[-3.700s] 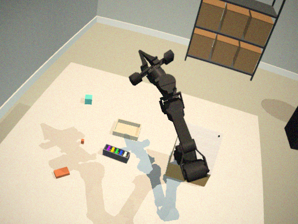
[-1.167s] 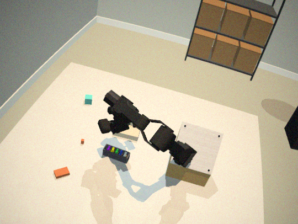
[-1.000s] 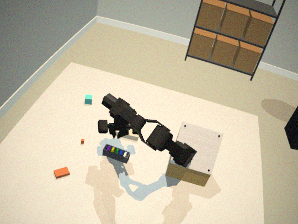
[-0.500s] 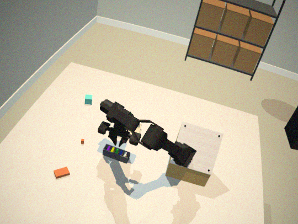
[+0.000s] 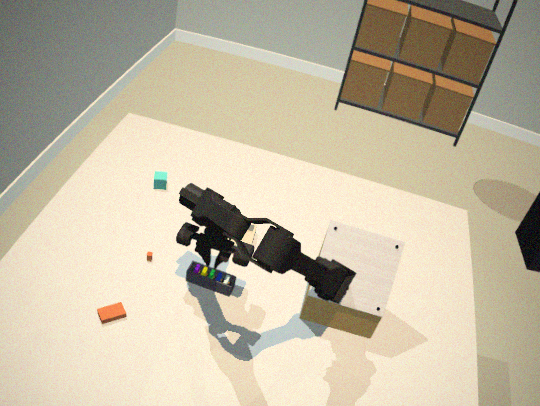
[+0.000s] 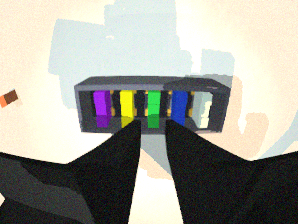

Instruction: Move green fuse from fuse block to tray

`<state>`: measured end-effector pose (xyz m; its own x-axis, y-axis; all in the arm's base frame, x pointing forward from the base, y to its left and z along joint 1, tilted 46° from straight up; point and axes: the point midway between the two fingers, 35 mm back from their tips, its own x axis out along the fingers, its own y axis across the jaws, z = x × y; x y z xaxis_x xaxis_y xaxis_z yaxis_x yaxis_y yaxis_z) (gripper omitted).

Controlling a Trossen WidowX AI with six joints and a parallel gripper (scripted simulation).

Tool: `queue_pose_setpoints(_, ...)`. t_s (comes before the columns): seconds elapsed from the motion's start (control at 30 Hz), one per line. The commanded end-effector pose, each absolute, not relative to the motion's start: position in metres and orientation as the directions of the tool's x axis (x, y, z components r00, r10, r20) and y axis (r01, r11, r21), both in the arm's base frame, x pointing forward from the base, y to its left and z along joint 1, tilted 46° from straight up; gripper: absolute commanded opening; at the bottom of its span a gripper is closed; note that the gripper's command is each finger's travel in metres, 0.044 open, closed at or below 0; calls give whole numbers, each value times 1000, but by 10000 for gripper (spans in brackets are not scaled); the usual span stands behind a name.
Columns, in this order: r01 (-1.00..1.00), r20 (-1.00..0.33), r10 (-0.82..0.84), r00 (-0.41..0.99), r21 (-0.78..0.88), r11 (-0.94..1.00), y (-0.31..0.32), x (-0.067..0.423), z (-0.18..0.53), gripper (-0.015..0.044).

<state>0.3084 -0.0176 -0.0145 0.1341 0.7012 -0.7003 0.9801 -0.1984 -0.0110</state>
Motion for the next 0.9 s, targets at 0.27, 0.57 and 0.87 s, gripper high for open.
queue_pose_setpoints(0.27, 979, -698, 704, 135, -15, -202, -8, 309, -23, 74)
queue_pose_setpoints(0.57, 979, -697, 704, 135, -15, -202, -2, 309, -29, 74)
queue_pose_setpoints(0.87, 979, -697, 704, 135, -15, -202, 0, 310, -31, 74)
